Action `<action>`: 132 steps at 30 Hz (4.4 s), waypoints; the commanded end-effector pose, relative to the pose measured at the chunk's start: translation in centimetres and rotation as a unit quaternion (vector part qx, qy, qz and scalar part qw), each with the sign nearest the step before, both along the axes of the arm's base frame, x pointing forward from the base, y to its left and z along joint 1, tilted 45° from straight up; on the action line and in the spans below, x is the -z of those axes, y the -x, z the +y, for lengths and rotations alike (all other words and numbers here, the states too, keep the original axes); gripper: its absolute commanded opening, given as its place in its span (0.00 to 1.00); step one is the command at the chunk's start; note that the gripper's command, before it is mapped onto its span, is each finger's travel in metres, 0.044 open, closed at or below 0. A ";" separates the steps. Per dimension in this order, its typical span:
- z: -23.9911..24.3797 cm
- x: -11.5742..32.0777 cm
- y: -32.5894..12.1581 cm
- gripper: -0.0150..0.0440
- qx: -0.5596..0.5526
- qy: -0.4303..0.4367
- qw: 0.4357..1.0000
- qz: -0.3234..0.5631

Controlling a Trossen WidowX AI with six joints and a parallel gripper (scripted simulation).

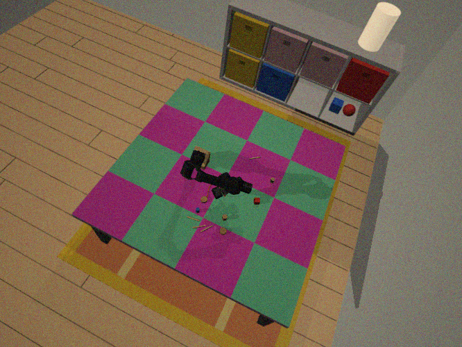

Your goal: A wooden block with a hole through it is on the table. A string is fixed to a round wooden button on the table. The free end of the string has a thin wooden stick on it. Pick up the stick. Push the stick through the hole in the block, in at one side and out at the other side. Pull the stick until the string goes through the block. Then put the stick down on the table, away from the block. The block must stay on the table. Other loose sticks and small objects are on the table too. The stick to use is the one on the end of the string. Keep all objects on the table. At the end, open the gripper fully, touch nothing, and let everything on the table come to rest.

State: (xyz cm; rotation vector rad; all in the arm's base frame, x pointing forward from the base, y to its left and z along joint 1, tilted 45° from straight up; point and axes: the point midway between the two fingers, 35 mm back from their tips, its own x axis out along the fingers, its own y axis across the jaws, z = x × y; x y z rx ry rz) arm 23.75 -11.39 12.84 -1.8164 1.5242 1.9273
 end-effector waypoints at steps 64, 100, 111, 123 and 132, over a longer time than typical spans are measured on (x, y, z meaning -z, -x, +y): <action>-3.0 -2.6 -7.7 0.25 -0.044 0.035 0.998 -0.038; -4.8 -3.9 -11.6 0.25 -0.065 0.058 0.995 -0.055; -5.4 -4.3 -12.8 0.25 -0.071 0.066 0.994 -0.059; -6.0 -4.7 -14.0 0.25 -0.079 0.076 0.992 -0.064; -6.6 -5.1 -15.0 0.25 -0.085 0.084 0.991 -0.068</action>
